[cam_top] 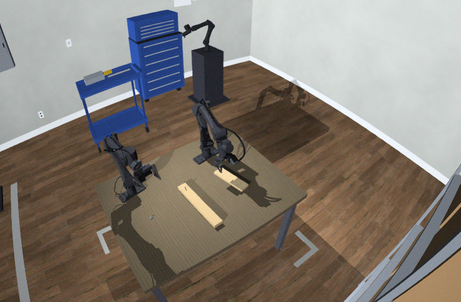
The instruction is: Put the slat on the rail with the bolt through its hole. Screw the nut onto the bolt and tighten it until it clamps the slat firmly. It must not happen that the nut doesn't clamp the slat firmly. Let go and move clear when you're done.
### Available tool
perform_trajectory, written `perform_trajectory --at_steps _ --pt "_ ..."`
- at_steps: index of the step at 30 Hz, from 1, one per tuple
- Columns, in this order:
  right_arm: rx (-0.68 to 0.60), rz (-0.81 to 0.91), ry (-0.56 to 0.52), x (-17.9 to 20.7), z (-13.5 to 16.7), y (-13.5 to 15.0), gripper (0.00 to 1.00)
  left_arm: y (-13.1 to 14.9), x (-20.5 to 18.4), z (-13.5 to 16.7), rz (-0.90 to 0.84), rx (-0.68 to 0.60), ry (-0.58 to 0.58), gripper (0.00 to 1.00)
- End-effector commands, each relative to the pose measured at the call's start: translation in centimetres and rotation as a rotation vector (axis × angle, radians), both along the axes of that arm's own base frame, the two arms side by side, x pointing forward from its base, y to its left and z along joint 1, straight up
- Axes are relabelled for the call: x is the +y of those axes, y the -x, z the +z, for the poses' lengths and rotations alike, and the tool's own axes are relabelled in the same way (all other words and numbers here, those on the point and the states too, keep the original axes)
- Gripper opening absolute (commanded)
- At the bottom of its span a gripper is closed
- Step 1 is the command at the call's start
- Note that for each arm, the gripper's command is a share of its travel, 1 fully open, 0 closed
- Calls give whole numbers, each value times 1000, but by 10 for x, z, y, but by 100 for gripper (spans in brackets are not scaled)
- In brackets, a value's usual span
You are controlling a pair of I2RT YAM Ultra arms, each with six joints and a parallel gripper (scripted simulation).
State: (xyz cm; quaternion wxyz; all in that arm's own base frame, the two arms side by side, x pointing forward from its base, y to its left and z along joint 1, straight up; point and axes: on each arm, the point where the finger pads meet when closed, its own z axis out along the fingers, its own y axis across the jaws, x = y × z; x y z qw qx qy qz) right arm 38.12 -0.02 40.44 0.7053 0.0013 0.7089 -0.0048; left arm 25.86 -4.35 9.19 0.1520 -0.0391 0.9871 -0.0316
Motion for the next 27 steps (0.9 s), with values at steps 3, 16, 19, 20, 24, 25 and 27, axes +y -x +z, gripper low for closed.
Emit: perform_trajectory --at_steps 3,16,19,20,24,25,27 --pt "-17 9 -5 1 7 1 100 30 -2 -17 8 134 -9 100" --pt "-17 9 -5 1 7 1 100 75 1 -33 23 325 -46 100" --pt "-17 9 -5 1 7 1 100 75 1 -32 23 324 -46 100" --pt "-17 9 -5 1 7 1 100 74 1 -32 23 323 -46 100" --pt "-17 9 -5 1 7 1 100 74 1 -32 23 323 -46 100" --pt "-17 9 -5 1 7 1 100 74 1 -32 23 323 -46 100" --pt "-17 9 -5 1 7 1 100 74 1 -32 23 322 -45 100"
